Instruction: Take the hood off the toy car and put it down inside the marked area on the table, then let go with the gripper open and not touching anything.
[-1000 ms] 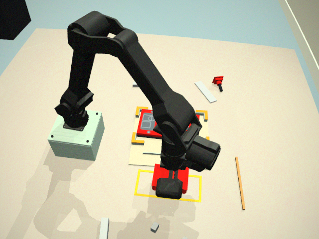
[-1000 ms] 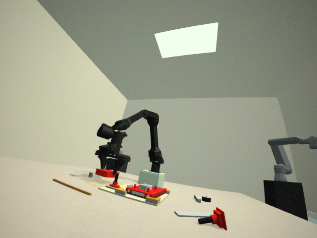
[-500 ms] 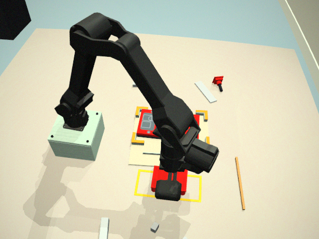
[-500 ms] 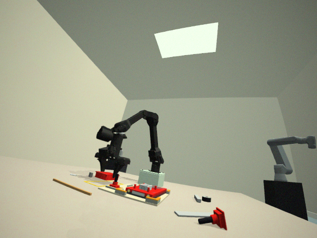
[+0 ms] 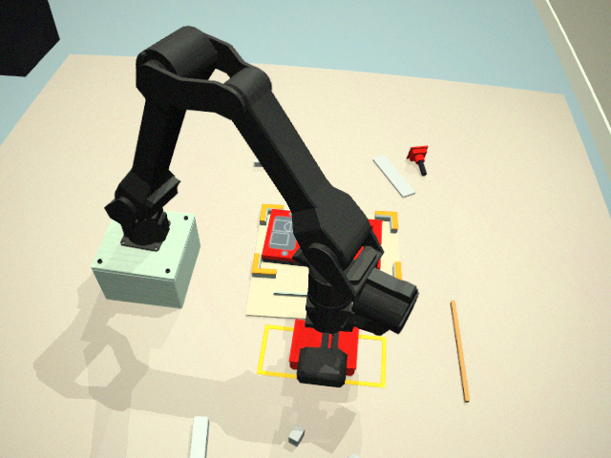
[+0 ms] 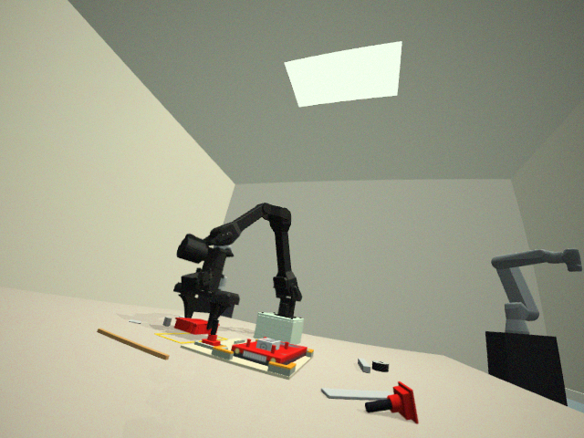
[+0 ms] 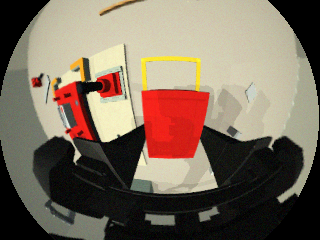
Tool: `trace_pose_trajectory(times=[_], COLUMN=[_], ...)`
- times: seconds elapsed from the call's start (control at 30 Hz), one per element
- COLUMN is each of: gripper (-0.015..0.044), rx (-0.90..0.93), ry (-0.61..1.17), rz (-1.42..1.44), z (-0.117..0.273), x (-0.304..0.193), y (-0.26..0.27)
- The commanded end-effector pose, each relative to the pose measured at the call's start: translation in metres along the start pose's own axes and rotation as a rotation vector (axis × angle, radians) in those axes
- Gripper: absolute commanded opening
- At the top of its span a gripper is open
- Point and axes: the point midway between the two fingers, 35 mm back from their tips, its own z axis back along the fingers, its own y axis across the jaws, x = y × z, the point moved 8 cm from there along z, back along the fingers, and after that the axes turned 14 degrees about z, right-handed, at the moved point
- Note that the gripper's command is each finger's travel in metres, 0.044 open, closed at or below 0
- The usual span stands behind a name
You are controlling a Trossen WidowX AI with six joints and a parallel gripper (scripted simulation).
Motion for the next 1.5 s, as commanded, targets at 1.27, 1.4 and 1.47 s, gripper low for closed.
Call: trace_pose_trajectory(times=[1.27, 1.4, 1.47], gripper=[0.0289, 0.0394, 0.0440], rx=[0.000, 0.000, 0.000], ry=[0.000, 0.000, 0.000], rz=[0.001, 0.001, 0.001], z=[-0.014, -0.014, -0.011], x=[0.000, 0.000, 0.000], y=[0.000, 0.000, 0.000])
